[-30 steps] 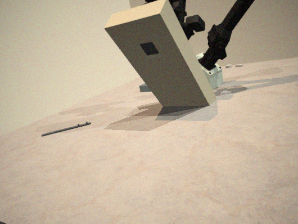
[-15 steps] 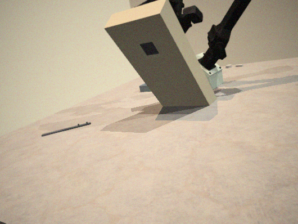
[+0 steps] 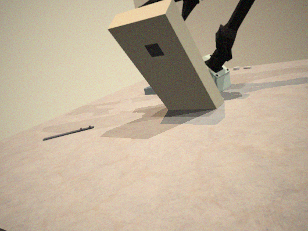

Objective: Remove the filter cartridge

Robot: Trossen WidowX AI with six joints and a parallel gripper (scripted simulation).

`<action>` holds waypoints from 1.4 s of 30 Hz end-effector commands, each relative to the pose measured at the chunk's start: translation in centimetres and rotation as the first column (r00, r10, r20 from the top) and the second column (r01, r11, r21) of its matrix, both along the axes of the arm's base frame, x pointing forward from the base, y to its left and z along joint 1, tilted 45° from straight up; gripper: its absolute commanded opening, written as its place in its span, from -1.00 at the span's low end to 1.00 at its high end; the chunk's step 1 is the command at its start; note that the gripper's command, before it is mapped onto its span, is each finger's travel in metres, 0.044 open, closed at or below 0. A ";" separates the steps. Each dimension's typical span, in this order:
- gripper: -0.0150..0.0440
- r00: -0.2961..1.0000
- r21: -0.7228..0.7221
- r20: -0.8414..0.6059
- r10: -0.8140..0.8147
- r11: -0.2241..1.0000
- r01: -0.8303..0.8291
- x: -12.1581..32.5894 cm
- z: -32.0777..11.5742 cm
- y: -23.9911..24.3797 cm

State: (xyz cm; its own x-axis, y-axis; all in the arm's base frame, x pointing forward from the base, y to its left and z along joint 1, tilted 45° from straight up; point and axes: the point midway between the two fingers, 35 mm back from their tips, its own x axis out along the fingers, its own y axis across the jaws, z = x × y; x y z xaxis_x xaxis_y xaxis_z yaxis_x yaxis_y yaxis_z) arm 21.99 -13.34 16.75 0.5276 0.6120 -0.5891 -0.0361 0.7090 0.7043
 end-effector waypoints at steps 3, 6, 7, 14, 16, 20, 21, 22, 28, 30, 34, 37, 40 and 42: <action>-0.49 1.000 -0.007 0.008 0.008 1.000 -0.008 0.0 -0.4 -1.6; -0.49 1.000 -0.010 0.012 0.019 1.000 -0.019 0.3 -1.4 -2.5; -0.49 1.000 -0.011 0.013 0.023 1.000 -0.023 0.4 -1.8 -2.8; -0.49 0.999 -0.018 0.023 0.049 0.999 -0.048 1.0 -4.4 -4.7; -0.49 0.998 -0.020 0.026 0.056 0.998 -0.056 1.1 -5.2 -5.2; -0.49 0.997 -0.023 0.031 0.068 0.997 -0.068 1.3 -6.5 -6.0; -0.49 0.997 -0.023 0.032 0.069 0.997 -0.068 1.3 -6.6 -6.1; -0.49 0.998 -0.006 0.015 0.061 0.998 -0.061 1.1 -5.9 -5.2; -0.49 0.987 -0.004 -0.150 -0.054 0.999 0.054 -0.3 -8.5 -7.4; -0.49 0.972 -0.010 -0.210 -0.102 0.995 0.102 -0.9 -9.5 -8.3; -0.49 0.925 -0.032 -0.323 -0.202 0.979 0.203 -2.1 -11.4 -10.0; -0.49 0.873 -0.058 -0.400 -0.280 0.958 0.281 -3.1 -12.7 -11.2; -0.49 0.807 -0.092 -0.469 -0.359 0.928 0.360 -4.2 -14.1 -12.5; -0.49 0.756 -0.119 -0.510 -0.411 0.903 0.412 -5.0 -14.9 -13.4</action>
State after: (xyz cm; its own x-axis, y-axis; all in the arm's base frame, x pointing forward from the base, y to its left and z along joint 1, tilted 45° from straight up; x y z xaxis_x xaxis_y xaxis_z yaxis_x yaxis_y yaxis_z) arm 18.43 -25.12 3.30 0.3805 0.4579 -0.8035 0.5020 0.6274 0.5953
